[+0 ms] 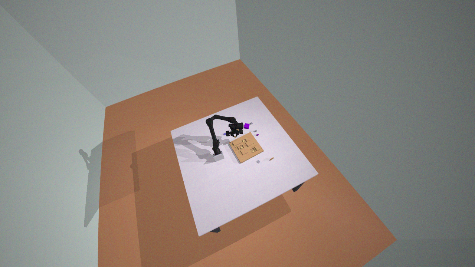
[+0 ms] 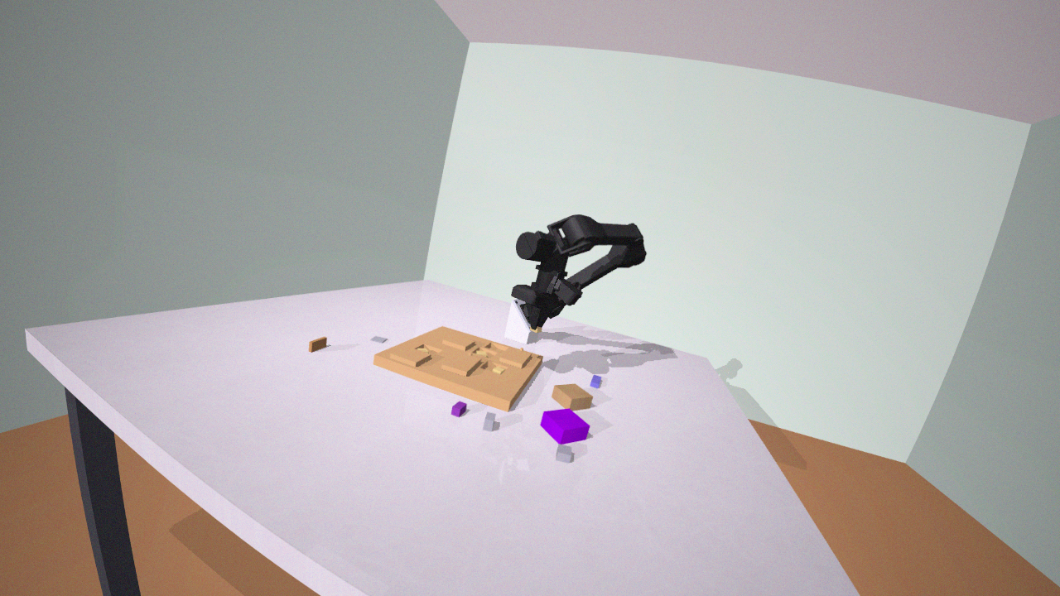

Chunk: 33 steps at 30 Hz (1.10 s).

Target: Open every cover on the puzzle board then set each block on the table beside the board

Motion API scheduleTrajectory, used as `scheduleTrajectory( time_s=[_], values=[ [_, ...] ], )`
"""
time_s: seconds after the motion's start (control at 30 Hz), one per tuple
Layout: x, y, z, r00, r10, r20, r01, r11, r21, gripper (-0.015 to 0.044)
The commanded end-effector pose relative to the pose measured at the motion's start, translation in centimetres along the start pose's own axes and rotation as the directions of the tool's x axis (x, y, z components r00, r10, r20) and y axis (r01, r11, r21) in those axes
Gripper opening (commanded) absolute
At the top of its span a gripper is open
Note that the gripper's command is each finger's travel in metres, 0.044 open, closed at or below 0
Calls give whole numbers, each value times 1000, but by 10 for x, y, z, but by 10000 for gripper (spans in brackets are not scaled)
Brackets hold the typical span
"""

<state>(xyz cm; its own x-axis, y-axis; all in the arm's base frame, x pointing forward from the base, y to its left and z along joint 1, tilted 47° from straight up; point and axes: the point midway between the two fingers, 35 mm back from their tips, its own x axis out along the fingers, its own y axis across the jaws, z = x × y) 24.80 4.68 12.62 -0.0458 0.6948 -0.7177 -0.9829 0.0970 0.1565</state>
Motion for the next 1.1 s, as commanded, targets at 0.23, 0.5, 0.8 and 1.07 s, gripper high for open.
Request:
scheduleTrajectory(
  time_s=[0.23, 0.5, 0.8, 1.07],
  values=[
    [-3, 9, 43, 1000, -6, 15, 6, 1000, -8, 80],
    [-3, 20, 71, 1000, 0, 29, 0, 1000, -10, 80],
    [-4, 30, 90, 999, 7, 40, -6, 1000, -13, 80],
    [7, 28, 90, 999, 6, 36, -6, 1000, -13, 80]
  ],
)
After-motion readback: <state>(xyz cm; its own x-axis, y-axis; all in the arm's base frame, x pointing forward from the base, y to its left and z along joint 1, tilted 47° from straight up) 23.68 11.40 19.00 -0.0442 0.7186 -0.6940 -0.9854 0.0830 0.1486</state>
